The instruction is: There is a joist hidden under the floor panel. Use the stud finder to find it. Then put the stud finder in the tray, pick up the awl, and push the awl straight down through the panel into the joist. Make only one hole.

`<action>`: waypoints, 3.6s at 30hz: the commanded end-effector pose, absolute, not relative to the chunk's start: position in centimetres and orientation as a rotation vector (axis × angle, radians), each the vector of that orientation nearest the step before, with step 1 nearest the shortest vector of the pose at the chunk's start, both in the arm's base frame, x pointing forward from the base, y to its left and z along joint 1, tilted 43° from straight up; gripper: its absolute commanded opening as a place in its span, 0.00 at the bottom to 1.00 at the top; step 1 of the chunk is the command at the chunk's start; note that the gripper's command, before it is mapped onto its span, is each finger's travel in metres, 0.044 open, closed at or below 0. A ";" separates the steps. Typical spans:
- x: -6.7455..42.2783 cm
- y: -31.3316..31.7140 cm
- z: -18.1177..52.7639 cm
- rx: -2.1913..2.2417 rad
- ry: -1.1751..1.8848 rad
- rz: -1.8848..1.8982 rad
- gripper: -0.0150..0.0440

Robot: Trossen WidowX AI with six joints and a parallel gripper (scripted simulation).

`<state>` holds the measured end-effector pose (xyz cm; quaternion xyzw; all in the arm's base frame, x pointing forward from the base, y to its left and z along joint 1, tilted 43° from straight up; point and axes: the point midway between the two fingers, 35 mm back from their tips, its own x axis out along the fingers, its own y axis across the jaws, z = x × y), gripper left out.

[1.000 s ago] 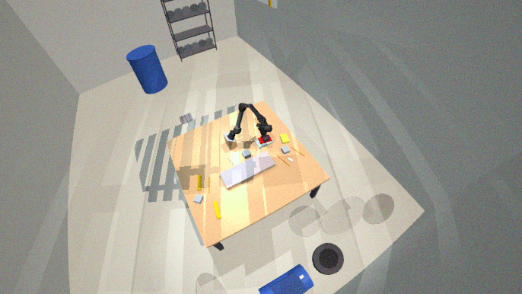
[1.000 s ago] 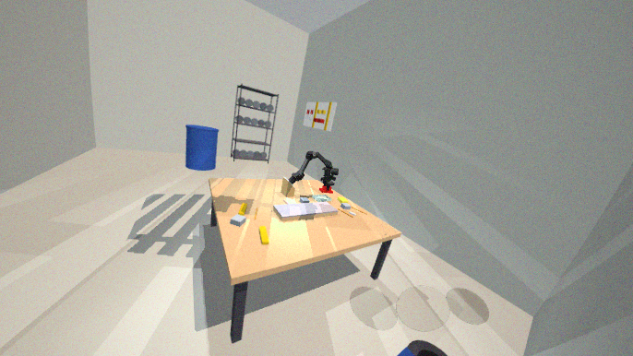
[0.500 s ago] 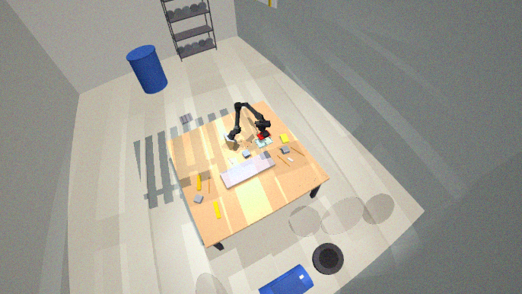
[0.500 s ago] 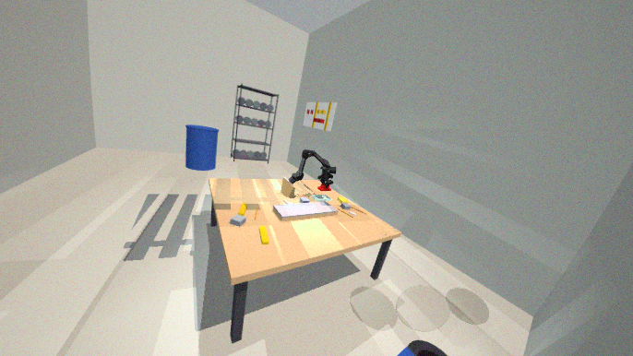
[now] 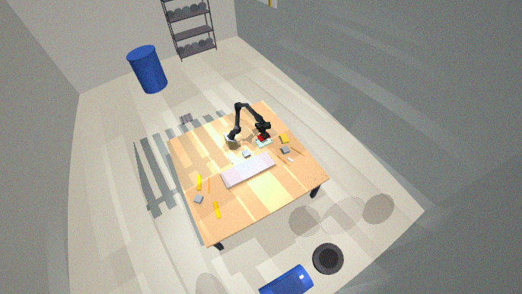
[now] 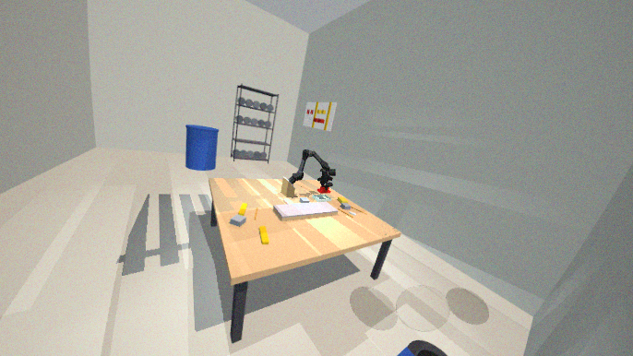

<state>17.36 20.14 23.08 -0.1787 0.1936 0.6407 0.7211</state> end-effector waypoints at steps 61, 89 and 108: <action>17.5 25.3 17.8 -0.383 0.423 1.418 0.70; 26.5 7.9 9.2 -0.168 0.952 0.983 1.00; 14.0 -5.6 -8.7 0.604 1.488 0.560 1.00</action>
